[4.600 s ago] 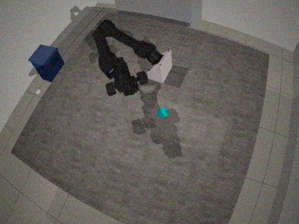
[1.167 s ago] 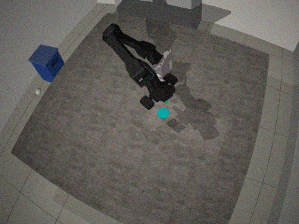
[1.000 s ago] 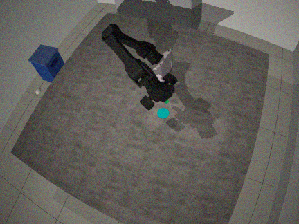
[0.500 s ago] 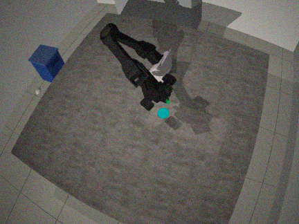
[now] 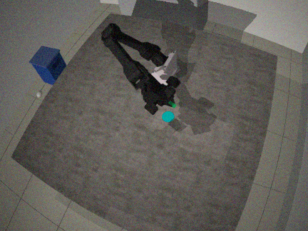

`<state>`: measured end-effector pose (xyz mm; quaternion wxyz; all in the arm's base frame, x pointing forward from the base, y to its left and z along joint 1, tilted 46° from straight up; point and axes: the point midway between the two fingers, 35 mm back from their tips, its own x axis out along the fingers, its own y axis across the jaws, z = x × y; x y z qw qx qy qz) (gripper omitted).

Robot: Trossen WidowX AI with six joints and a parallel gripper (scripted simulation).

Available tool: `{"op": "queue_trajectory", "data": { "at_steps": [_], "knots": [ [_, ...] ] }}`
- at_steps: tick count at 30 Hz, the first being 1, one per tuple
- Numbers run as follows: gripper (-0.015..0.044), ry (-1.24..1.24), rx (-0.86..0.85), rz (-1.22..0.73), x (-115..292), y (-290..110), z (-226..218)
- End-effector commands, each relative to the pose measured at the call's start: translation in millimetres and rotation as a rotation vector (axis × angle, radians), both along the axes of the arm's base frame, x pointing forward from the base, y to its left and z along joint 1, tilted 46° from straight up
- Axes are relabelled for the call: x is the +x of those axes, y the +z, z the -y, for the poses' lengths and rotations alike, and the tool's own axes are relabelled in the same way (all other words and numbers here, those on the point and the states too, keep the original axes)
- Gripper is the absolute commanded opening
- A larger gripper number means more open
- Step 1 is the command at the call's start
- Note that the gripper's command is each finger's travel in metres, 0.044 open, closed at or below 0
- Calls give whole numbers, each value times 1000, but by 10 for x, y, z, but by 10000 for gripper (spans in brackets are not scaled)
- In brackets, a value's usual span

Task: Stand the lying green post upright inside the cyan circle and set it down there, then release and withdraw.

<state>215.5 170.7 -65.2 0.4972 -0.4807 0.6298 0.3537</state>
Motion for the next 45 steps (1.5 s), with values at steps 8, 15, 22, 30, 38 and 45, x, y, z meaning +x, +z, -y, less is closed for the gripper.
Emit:
{"op": "queue_trajectory", "data": {
  "at_steps": [8,15,22,30,38,45],
  "knots": [
    [23,7,83,-7,-18,-19,16],
    [23,9,135,-4,-15,-25,21],
    [23,14,187,1,-11,-27,24],
    [23,21,246,10,-6,-24,28],
    [23,30,305,22,0,-17,32],
    [23,39,355,35,4,-6,36]
  ]
}}
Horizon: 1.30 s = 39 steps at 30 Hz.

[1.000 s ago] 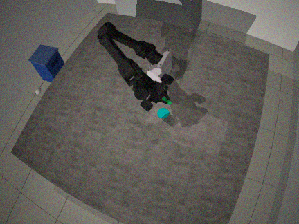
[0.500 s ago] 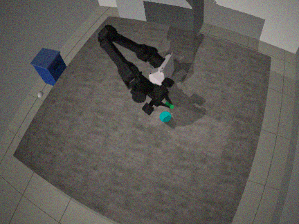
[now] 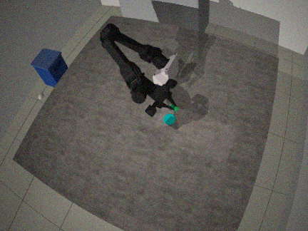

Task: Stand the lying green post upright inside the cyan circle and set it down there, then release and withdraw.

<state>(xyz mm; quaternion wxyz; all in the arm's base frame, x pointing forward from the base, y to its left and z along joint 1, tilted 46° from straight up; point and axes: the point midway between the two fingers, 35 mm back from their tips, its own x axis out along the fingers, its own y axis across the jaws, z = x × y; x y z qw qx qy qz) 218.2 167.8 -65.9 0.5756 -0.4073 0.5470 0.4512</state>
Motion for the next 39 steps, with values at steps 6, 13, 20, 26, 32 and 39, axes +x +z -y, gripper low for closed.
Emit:
{"op": "queue_trajectory", "data": {
  "at_steps": [6,13,20,26,32,39],
  "knots": [
    [23,19,66,14,-18,13,10],
    [23,30,115,32,-14,30,14],
    [23,41,164,53,-11,51,20],
    [23,52,204,73,-9,72,24],
    [23,64,244,94,-7,95,30],
    [23,79,289,121,-7,126,38]
  ]
}}
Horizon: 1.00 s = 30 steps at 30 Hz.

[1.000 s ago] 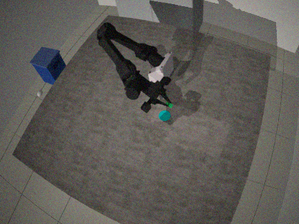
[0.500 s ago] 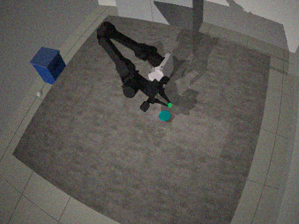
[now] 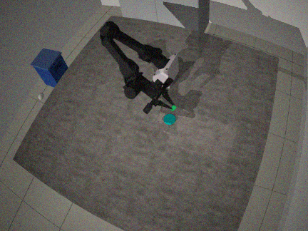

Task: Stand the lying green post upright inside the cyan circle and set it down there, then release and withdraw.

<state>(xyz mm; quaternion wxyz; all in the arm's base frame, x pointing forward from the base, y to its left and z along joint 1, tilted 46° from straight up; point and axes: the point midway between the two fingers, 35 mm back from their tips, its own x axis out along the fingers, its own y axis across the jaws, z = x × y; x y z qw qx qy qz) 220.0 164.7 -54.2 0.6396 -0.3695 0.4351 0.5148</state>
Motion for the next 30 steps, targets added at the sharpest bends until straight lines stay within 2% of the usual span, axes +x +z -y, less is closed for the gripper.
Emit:
{"op": "queue_trajectory", "data": {
  "at_steps": [1,30],
  "knots": [
    [23,16,28,12,-25,13,8],
    [23,82,199,151,-47,171,50]
  ]
}}
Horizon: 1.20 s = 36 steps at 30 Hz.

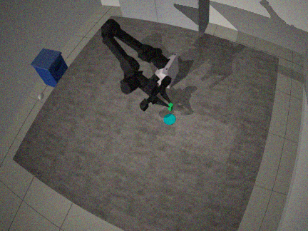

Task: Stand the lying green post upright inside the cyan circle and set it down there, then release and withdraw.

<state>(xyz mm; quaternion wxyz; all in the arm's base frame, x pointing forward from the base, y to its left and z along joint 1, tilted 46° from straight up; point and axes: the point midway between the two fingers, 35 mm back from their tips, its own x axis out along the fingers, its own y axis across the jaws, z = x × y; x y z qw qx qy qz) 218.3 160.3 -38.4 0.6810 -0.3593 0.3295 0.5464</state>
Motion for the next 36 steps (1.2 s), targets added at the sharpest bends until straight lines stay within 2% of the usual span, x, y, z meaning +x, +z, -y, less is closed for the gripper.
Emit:
{"op": "queue_trajectory", "data": {
  "at_steps": [1,24,36],
  "knots": [
    [23,18,24,19,-32,19,9],
    [23,75,138,154,-82,172,55],
    [23,77,141,159,-84,176,57]
  ]
}}
